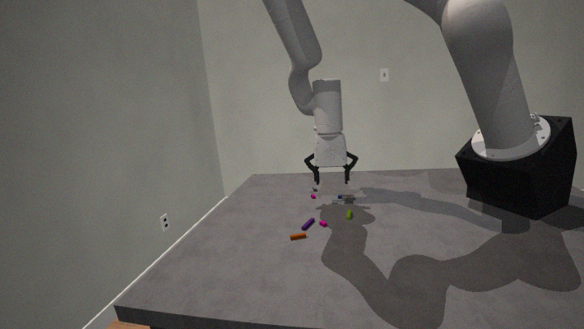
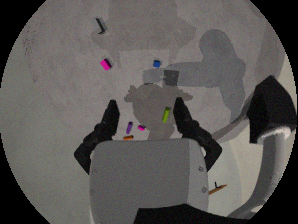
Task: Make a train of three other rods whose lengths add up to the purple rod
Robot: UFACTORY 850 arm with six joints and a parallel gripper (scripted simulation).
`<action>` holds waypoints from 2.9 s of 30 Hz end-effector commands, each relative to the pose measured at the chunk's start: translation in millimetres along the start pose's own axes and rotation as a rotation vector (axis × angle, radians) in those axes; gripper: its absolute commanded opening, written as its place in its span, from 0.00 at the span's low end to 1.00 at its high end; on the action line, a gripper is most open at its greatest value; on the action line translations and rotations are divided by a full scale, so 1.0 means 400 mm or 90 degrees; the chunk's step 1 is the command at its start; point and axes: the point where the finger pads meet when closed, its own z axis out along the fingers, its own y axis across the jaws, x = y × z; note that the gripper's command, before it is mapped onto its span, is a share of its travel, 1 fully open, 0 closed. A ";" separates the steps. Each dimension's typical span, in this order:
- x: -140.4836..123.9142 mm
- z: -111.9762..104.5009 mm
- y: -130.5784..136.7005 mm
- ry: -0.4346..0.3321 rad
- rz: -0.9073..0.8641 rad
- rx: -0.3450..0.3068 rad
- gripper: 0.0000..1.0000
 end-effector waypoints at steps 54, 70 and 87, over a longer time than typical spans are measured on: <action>-0.017 -0.002 -0.003 0.000 -0.530 0.000 1.00; -0.027 -0.002 -0.004 0.000 -0.860 0.000 1.00; -0.038 -0.003 -0.005 0.000 -1.213 0.000 1.00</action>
